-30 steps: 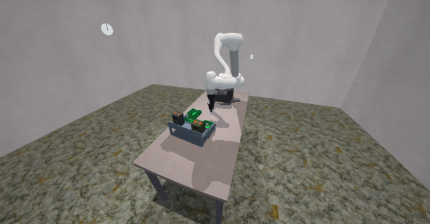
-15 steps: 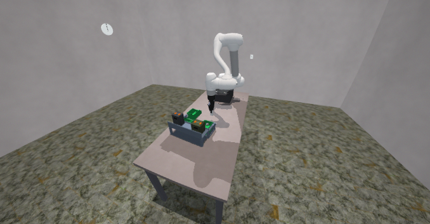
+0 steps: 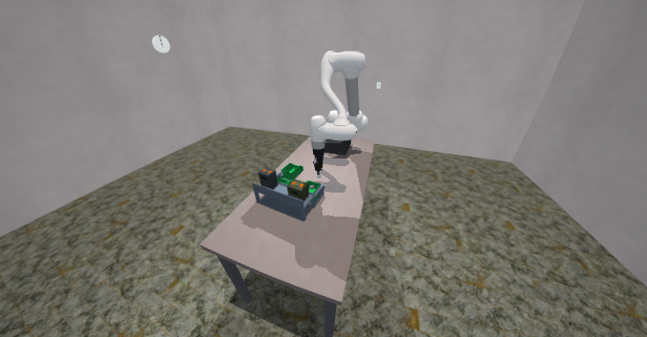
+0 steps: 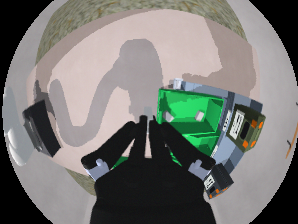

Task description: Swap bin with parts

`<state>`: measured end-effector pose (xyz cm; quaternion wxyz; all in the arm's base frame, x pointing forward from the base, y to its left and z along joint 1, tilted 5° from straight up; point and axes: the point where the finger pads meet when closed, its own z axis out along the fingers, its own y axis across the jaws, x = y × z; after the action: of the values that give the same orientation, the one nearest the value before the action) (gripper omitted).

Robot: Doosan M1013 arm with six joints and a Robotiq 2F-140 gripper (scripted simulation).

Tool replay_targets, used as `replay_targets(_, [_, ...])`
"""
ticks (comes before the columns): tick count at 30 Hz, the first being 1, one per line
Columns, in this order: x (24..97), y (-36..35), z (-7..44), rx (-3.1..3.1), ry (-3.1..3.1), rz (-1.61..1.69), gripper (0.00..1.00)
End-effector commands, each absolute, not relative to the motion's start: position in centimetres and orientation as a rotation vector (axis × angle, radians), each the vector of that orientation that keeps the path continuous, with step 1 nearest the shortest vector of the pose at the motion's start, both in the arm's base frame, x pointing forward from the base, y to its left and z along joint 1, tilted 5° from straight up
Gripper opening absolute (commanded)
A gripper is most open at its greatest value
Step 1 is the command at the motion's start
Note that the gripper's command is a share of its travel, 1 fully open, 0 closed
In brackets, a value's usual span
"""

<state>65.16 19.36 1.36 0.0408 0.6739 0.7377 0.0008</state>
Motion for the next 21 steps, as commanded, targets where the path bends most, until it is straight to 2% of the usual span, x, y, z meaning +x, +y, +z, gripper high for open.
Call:
replay_targets(1, [65.3,19.1,-0.3,2.066,2.253,0.003,0.10])
replay_targets(21, [65.6,18.8,-4.1,2.066,2.253,0.003,0.10])
